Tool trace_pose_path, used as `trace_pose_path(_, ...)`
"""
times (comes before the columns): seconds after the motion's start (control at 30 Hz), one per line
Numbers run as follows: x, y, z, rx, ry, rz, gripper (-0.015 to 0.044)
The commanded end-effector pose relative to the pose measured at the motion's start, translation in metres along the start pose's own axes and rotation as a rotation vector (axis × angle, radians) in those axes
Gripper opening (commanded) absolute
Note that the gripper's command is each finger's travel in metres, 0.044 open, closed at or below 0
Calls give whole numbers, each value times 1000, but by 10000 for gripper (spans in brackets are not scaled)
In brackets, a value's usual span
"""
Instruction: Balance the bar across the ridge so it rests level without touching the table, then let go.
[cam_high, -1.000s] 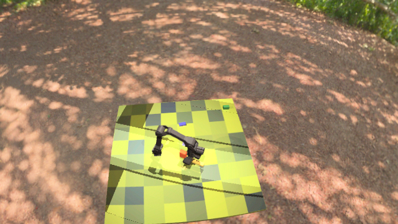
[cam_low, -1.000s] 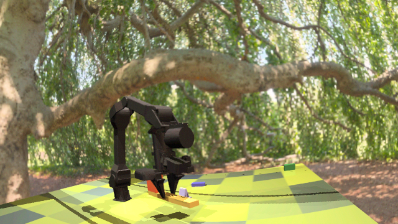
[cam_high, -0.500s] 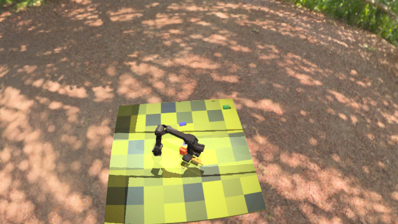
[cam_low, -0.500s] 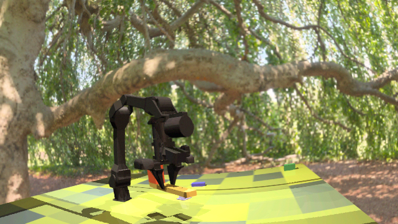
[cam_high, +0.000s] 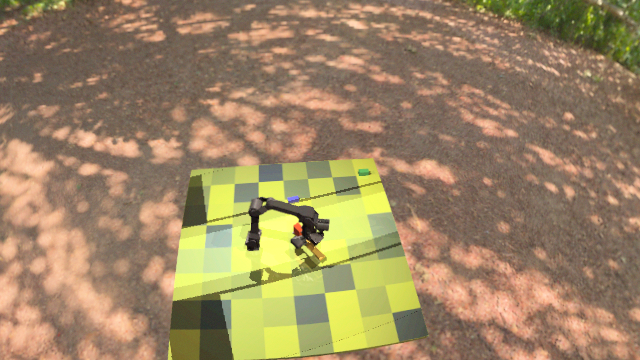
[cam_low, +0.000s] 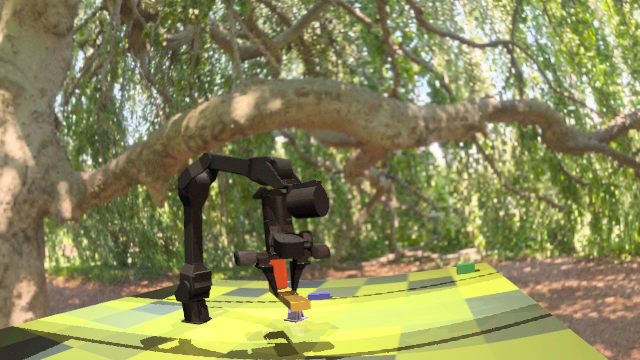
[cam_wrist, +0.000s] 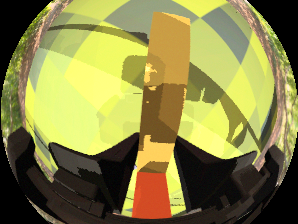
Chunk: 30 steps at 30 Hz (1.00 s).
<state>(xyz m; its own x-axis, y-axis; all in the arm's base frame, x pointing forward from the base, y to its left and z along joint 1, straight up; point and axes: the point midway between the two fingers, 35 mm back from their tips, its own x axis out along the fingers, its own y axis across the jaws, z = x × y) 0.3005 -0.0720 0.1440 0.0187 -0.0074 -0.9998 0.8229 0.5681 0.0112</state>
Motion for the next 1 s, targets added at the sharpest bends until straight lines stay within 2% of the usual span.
trace_pose_path(0.0, -2, 10, -16, 126, 0, 6, 0)
trace_pose_path(0.53, -3, 35, -72, 573, 7, 6, 0)
trace_pose_path(0.97, -4, 36, -121, 913, 11, 3, 0)
